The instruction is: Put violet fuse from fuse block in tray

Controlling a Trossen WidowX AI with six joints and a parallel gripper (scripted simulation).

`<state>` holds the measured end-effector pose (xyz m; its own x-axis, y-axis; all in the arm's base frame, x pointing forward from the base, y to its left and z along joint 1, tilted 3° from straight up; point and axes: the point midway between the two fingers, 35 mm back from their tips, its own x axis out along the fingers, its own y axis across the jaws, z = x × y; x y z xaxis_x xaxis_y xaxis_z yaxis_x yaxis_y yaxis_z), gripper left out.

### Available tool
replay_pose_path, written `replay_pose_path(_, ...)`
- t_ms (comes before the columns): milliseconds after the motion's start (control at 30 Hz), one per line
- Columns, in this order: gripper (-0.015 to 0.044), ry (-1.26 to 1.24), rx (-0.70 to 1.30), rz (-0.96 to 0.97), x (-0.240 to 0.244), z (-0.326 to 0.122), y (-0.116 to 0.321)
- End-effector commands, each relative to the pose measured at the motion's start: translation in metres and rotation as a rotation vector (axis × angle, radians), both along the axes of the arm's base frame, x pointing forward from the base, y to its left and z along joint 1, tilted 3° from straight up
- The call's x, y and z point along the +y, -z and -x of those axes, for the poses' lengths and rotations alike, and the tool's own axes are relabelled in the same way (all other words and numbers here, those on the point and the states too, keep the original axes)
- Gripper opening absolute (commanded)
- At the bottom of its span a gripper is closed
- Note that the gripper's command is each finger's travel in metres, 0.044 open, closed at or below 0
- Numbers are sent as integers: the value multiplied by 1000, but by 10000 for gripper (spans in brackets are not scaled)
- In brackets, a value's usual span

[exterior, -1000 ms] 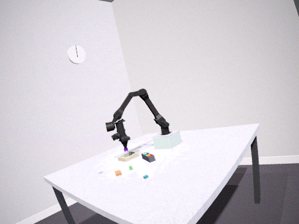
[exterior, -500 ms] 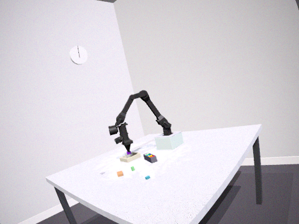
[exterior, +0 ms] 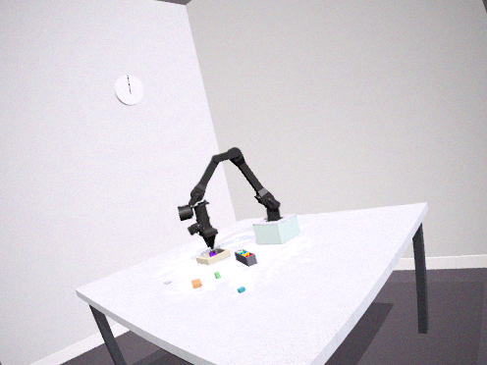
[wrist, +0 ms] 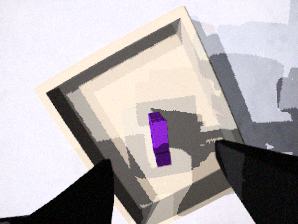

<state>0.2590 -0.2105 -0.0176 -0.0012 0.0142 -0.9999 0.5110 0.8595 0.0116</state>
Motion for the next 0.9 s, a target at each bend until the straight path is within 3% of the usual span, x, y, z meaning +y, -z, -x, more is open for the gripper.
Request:
replay_pose_path(0,330,-2,2,0,-1,0,-12)
replay_pose_path(100,330,-5,8,-1,0,1,-37)
replay_pose_path(867,330,0,4,-3,0,0,-37)
